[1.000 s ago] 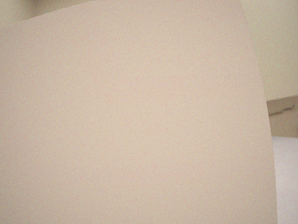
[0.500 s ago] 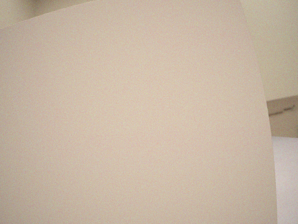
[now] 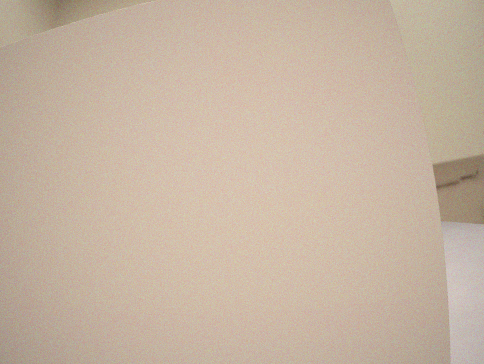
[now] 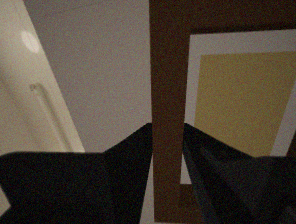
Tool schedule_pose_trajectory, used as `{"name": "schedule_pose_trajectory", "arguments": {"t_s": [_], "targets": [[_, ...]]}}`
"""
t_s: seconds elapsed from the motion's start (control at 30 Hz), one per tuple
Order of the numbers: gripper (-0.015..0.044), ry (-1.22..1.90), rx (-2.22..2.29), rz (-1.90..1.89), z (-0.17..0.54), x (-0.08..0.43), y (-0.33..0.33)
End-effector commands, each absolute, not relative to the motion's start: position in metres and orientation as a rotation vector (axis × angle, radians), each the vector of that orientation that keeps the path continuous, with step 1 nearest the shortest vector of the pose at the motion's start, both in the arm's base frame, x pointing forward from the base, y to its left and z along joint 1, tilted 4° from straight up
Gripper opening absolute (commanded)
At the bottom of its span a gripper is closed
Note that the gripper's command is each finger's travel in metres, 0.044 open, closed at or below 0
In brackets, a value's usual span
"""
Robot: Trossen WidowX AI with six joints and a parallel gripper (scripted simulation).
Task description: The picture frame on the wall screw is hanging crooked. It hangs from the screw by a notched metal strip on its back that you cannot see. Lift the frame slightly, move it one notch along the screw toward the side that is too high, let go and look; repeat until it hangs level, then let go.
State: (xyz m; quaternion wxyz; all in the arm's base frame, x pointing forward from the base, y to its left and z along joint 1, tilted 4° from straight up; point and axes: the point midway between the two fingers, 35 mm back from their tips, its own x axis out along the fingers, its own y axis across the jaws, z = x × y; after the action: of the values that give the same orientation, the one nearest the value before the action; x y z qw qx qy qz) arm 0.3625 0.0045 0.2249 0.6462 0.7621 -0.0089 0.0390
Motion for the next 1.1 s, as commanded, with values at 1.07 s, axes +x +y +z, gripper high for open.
{"name": "schedule_pose_trajectory", "arguments": {"t_s": [1.07], "targets": [[0.0,-0.032,1.727,0.097,0.219,0.3632,0.006]]}}
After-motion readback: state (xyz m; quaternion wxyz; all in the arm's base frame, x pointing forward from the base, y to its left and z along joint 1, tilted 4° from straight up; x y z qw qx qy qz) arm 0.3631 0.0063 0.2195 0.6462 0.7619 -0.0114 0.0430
